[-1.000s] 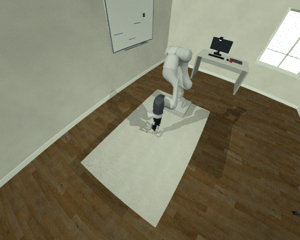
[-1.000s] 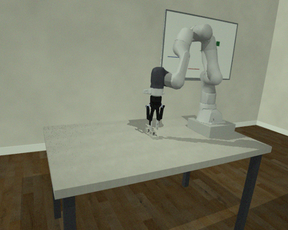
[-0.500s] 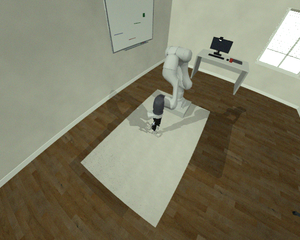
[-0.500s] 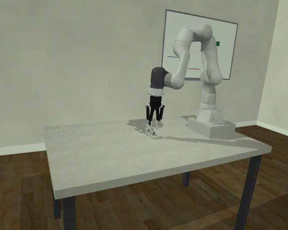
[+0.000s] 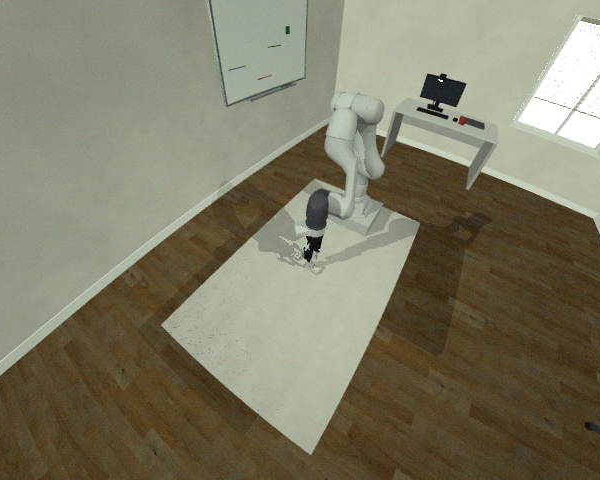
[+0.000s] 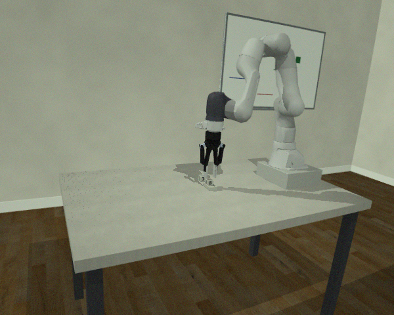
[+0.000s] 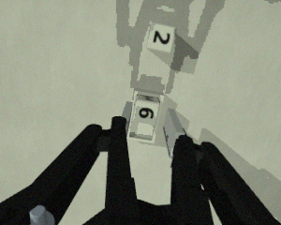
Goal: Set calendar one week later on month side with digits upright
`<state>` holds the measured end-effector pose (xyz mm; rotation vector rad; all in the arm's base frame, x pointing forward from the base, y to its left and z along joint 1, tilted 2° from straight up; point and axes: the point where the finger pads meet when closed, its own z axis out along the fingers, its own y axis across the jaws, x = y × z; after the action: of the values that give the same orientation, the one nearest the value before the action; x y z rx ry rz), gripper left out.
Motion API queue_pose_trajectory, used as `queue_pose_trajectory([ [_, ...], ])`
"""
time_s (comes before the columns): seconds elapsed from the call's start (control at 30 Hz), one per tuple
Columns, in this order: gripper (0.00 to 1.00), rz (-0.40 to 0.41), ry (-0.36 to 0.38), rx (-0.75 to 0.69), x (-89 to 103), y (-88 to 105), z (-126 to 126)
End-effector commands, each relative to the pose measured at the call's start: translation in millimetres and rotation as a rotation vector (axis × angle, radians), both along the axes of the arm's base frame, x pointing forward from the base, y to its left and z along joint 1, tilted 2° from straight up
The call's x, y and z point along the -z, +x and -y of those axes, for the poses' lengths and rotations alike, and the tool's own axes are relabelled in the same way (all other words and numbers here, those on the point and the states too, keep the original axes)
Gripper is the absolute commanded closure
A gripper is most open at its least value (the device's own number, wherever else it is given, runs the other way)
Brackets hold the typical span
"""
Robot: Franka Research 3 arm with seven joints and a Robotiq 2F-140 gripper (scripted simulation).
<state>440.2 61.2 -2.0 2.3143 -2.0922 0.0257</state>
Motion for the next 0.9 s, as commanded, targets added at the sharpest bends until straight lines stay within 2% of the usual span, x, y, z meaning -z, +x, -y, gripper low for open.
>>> queue_pose_trajectory([
  [0.0,0.72,0.005,0.000,0.003,-0.6,2.2,-0.4],
  [0.87,0.72,0.005,0.000,0.003,-0.6,4.4,-0.7],
])
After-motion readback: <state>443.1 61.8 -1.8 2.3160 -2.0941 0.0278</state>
